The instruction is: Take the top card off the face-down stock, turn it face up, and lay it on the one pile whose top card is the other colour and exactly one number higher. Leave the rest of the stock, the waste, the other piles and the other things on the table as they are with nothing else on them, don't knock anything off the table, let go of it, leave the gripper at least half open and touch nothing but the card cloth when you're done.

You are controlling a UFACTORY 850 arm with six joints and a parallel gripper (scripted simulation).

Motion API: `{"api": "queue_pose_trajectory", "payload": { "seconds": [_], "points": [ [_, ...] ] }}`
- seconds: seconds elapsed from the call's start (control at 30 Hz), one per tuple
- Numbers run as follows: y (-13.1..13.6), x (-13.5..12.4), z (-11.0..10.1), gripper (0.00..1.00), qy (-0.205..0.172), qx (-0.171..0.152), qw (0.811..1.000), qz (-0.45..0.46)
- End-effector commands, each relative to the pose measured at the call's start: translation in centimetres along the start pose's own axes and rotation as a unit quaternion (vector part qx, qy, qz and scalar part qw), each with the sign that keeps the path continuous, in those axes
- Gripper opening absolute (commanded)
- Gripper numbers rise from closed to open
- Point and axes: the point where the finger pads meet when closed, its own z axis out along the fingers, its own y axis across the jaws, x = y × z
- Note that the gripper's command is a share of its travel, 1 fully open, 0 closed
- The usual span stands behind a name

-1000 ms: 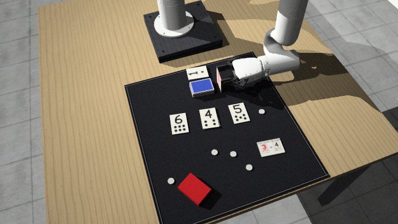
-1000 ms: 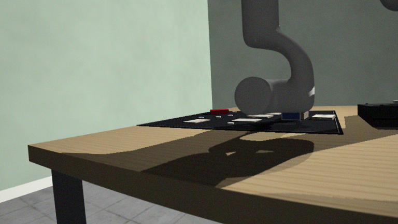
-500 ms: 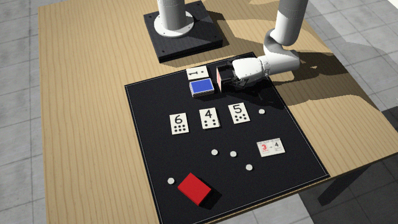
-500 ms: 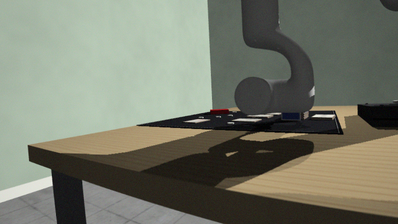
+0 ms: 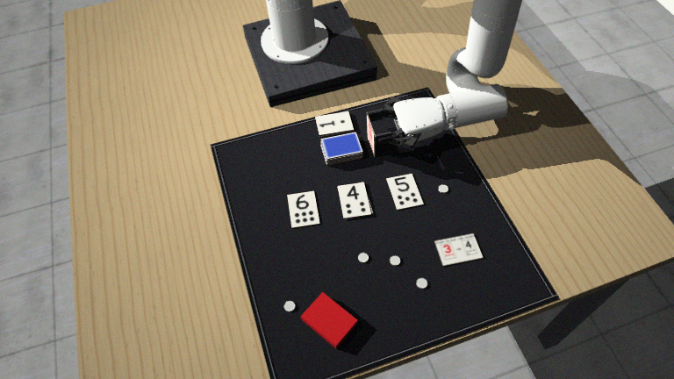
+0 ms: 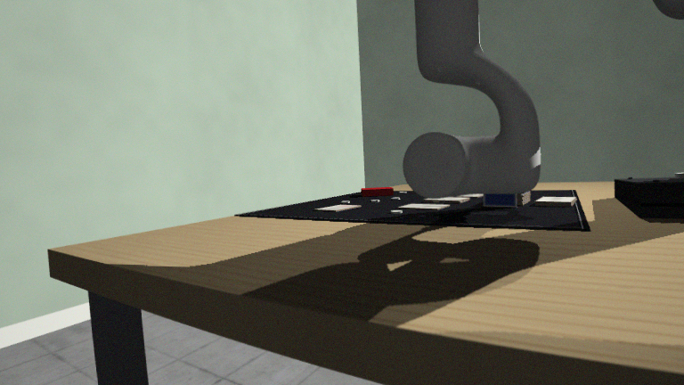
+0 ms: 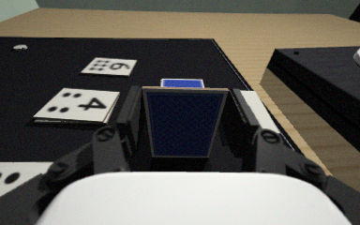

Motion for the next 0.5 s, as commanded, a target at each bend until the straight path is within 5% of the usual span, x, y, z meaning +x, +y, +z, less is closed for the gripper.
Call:
{"api": "queue_pose_trajectory", "payload": {
  "seconds": [0.0,0.47],
  "points": [
    [-0.04,0.01,-0.05,0.73,-0.001,0.000,1.000,0.000],
    [-0.03,0.01,-0.34,0.73,-0.001,0.000,1.000,0.000]
  ]
}}
